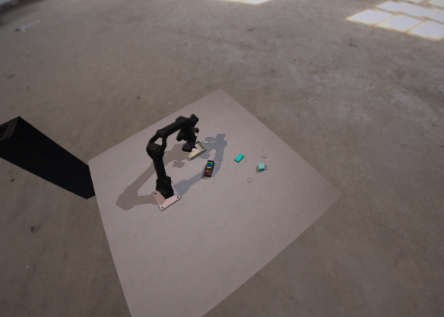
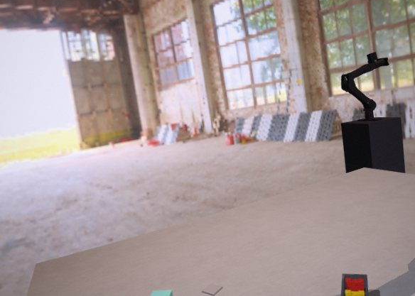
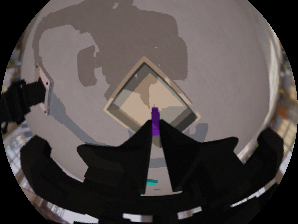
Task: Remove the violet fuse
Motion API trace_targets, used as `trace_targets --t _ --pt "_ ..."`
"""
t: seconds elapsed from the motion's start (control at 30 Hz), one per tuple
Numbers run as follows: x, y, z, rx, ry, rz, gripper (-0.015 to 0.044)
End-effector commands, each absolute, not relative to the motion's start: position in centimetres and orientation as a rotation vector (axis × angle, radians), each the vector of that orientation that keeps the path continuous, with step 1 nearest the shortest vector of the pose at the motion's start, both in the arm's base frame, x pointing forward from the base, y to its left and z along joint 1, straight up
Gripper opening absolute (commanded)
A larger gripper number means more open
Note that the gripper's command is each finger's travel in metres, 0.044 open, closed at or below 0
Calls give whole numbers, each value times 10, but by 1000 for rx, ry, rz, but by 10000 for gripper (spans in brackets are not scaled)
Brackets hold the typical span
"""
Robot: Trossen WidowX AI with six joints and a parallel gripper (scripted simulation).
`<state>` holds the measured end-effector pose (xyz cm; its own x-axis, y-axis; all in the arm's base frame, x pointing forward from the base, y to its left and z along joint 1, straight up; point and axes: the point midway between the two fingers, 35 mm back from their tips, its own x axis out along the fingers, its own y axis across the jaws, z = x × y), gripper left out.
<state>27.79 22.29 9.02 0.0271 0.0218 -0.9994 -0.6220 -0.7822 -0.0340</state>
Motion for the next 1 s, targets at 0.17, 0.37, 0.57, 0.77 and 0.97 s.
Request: trace_targets --t 0.17,0.37,0.57,0.77,0.97 --pt "278 223 90 -1841 608 1806 157" --pt "278 223 90 -1841 608 1806 315" --pt "277 222 127 -1842 615 1799 330" --pt "277 222 127 -1842 615 1799 330" --pt "277 222 125 -1840 612 1809 330"
